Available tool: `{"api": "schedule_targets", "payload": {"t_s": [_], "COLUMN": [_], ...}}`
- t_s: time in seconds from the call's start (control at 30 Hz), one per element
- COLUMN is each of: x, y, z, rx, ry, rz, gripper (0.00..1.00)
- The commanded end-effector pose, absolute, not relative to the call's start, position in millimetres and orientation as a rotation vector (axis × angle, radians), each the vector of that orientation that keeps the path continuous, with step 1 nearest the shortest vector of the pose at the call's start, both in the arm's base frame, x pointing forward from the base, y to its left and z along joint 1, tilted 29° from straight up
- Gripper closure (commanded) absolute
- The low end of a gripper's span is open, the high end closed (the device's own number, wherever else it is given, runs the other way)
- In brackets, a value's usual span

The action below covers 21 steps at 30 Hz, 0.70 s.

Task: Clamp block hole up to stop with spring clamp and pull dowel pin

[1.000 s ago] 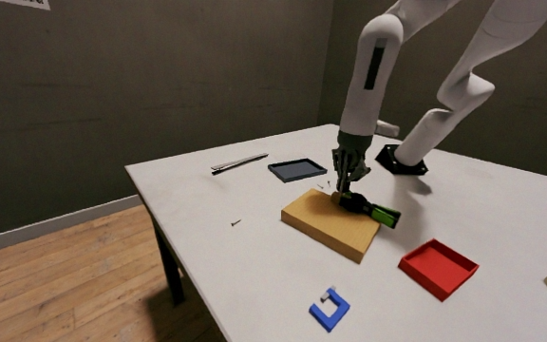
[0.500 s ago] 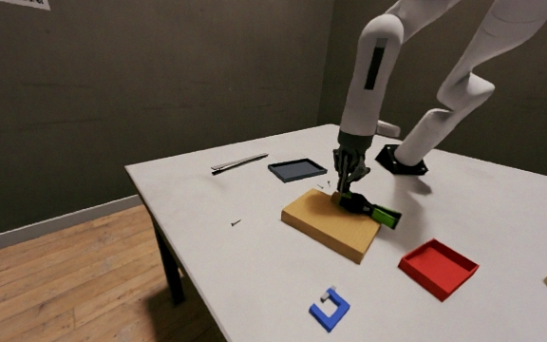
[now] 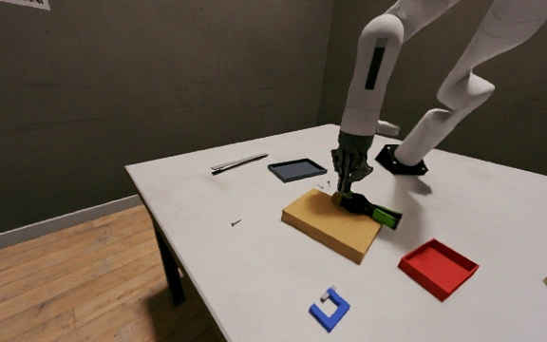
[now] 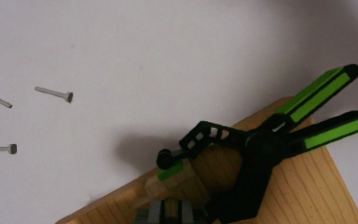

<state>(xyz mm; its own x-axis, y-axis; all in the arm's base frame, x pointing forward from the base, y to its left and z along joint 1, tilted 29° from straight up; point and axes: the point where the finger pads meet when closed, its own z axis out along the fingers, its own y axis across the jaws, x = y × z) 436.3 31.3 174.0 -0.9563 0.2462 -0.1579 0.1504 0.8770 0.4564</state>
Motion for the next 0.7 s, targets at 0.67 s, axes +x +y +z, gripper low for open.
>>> {"api": "schedule_targets", "payload": {"t_s": [0.67], "x": [437.9], "y": [30.1], "z": [177.0], "rx": [0.029], "ry": [2.812], "rz": [0.622], "gripper": [0.90]}}
